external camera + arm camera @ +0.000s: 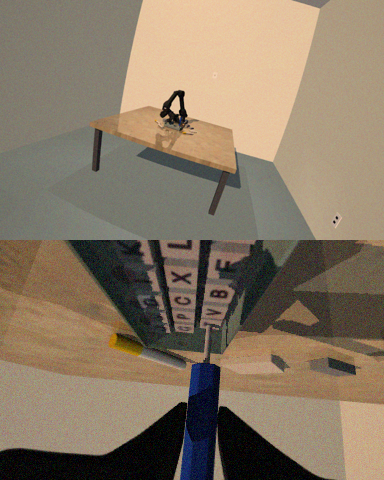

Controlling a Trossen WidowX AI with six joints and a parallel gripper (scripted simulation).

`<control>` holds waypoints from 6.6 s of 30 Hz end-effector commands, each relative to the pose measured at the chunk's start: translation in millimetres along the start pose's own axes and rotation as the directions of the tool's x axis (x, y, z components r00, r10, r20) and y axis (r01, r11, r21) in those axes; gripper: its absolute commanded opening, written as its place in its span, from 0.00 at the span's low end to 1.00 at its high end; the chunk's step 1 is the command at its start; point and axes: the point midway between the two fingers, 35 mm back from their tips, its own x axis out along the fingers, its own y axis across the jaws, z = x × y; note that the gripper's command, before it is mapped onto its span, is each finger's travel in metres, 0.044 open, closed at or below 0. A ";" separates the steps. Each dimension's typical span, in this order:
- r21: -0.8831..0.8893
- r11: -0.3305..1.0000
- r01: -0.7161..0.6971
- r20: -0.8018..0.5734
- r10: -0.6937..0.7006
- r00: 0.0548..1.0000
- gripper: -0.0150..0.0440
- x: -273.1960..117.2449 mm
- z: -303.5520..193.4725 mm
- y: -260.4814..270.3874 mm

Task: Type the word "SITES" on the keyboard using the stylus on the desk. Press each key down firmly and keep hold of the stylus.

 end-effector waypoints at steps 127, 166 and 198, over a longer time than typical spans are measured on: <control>0.249 0.865 -0.436 0.064 0.435 0.898 0.39 -105.7 64.1 19.5; 0.005 1.000 -0.019 0.002 0.019 1.000 0.25 -33.1 -40.7 34.8; -0.003 1.000 -0.006 0.002 0.006 1.000 0.39 -11.8 -10.4 34.8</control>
